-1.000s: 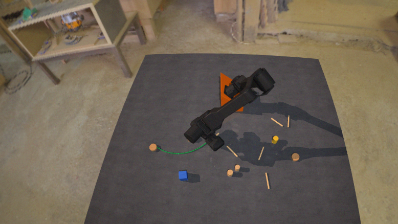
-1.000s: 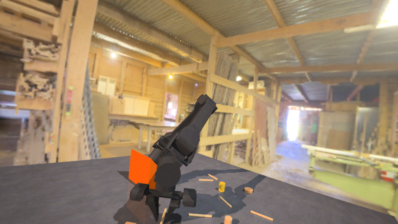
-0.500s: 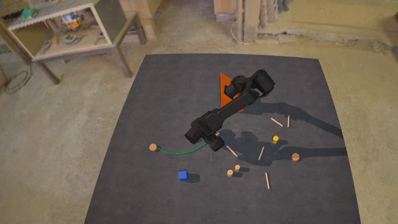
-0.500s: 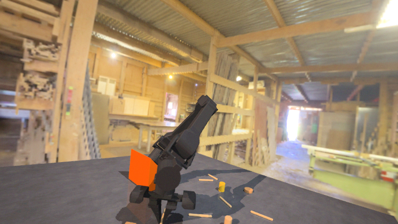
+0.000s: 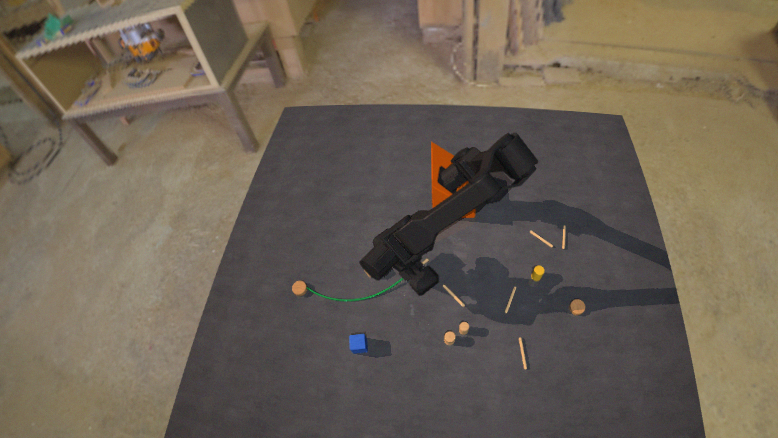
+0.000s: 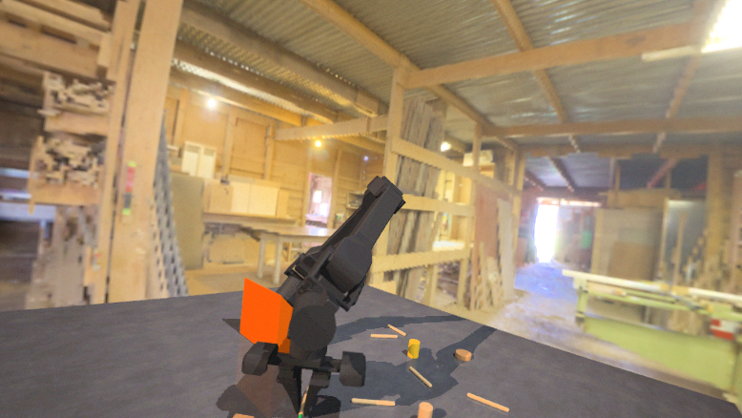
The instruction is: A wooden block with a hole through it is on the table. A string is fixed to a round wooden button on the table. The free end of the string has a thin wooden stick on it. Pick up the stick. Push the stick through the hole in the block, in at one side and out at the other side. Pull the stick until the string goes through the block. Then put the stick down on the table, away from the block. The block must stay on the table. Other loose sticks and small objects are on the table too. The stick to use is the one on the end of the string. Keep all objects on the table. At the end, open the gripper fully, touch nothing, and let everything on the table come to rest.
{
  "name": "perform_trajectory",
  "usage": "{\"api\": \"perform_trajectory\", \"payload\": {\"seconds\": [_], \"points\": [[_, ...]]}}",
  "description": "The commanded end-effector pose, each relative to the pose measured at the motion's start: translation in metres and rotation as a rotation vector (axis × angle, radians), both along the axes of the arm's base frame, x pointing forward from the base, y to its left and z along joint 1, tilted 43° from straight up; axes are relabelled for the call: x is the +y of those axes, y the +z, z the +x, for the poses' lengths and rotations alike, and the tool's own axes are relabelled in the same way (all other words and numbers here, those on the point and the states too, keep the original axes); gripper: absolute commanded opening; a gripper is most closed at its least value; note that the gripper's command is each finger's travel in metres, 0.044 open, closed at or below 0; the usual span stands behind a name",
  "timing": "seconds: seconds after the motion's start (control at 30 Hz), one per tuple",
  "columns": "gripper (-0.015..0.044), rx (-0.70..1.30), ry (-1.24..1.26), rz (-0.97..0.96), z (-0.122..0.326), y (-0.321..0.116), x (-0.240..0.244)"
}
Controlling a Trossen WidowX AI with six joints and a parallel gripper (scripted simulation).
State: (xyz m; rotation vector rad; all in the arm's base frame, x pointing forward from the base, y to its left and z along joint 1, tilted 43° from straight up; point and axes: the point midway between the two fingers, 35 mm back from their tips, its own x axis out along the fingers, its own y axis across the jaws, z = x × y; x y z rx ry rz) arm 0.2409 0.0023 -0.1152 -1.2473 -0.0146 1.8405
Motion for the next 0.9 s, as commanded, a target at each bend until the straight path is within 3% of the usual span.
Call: {"api": "perform_trajectory", "payload": {"seconds": [0.0, 0.87], "points": [[0.0000, -0.003, 0.006, -0.005, 0.001, 0.003, -0.004], [0.0000, -0.003, 0.005, -0.007, 0.005, 0.027, -0.026]]}}
